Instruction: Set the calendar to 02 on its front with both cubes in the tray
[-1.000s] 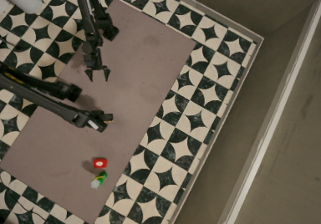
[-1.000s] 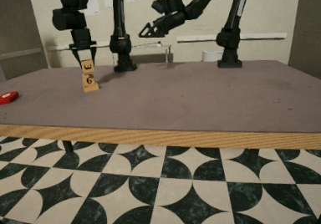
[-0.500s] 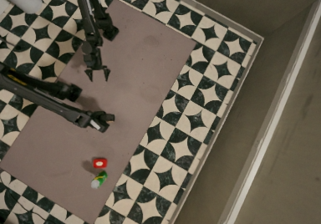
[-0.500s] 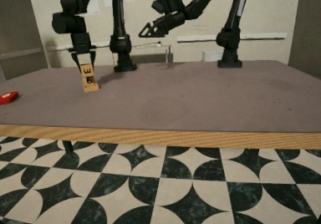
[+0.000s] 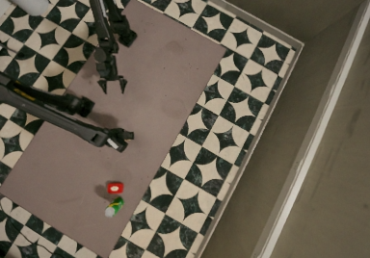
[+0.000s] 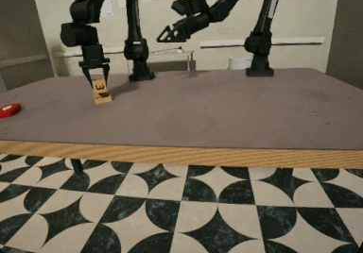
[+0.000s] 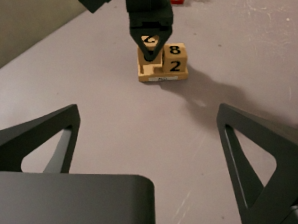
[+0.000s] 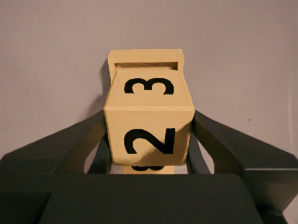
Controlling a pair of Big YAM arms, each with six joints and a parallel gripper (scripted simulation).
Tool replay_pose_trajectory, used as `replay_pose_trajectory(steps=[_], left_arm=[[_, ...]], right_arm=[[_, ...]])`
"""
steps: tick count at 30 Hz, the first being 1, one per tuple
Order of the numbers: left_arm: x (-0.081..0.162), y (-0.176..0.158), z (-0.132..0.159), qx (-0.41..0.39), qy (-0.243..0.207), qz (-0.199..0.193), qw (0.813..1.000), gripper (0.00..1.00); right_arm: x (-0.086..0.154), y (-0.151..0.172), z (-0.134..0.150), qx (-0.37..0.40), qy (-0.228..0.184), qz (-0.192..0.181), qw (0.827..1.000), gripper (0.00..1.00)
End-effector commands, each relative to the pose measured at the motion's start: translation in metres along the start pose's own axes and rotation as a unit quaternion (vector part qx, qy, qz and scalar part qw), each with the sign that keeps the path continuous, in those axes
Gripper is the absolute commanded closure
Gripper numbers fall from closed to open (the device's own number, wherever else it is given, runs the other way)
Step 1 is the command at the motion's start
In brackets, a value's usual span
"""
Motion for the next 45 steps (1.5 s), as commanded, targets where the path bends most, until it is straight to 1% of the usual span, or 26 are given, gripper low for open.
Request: replay_pose_trajectory(steps=[1, 6, 7, 8, 9, 11, 12, 14, 23, 24, 25, 26, 38, 45], left_arm=[[-0.006, -0.003, -0.028, 0.001, -0.029, 0.003, 1.0, 0.0], [-0.006, -0.003, -0.028, 0.001, -0.029, 0.003, 1.0, 0.0], [-0.006, -0.003, -0.028, 0.001, -0.029, 0.003, 1.0, 0.0], [-0.006, -0.003, -0.028, 0.001, -0.029, 0.003, 1.0, 0.0], [-0.006, -0.003, -0.028, 0.001, -0.029, 0.003, 1.0, 0.0], [-0.006, -0.003, -0.028, 0.001, -0.029, 0.003, 1.0, 0.0], [-0.006, -0.003, -0.028, 0.001, -0.029, 0.003, 1.0, 0.0], [-0.006, -0.003, -0.028, 0.001, -0.029, 0.003, 1.0, 0.0], [-0.006, -0.003, -0.028, 0.001, -0.029, 0.003, 1.0, 0.0], [-0.006, -0.003, -0.028, 0.001, -0.029, 0.003, 1.0, 0.0], [-0.006, -0.003, -0.028, 0.001, -0.029, 0.003, 1.0, 0.0], [-0.006, -0.003, -0.028, 0.001, -0.029, 0.003, 1.0, 0.0], [-0.006, -0.003, -0.028, 0.001, -0.029, 0.003, 1.0, 0.0], [-0.006, -0.003, -0.028, 0.001, -0.029, 0.003, 1.0, 0.0]], right_arm=[[0.004, -0.001, -0.007, 0.009, -0.01, 0.008, 1.0, 0.6], [0.004, -0.001, -0.006, 0.009, -0.008, 0.006, 1.0, 0.6], [0.001, 0.003, -0.011, 0.022, -0.008, 0.007, 1.0, 0.6], [-0.011, 0.01, -0.003, 0.025, 0.001, -0.003, 1.0, 0.6], [-0.015, 0.008, 0.002, 0.019, 0.003, -0.004, 1.0, 0.6], [-0.018, 0.009, 0.004, 0.009, 0.004, -0.005, 1.0, 0.6], [-0.011, 0.002, -0.003, 0.009, -0.005, 0.003, 1.0, 0.6], [-0.006, 0.001, -0.003, 0.009, -0.01, 0.008, 1.0, 0.6], [-0.006, 0.002, -0.002, 0.009, -0.008, 0.007, 1.0, 0.6], [0.008, -0.009, -0.009, 0.016, -0.025, 0.024, 0.999, 0.6], [0.011, -0.014, -0.008, 0.012, -0.03, 0.027, 0.999, 0.6], [0.011, -0.014, -0.008, 0.004, -0.03, 0.026, 0.999, 0.6], [0.01, -0.011, -0.01, 0.009, -0.029, 0.026, 0.999, 0.6], [0.012, -0.016, -0.01, 0.007, -0.03, 0.029, 0.999, 0.6]])
Point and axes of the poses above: on each arm, the point where the finger pads meet when closed, its own x axis back along the fingers, its own y axis across the jaws, z = x × y, the point moved 4 cm from there along x, back along the fingers, and after that the axes turned 6 degrees about x, right-handed, at the moved point
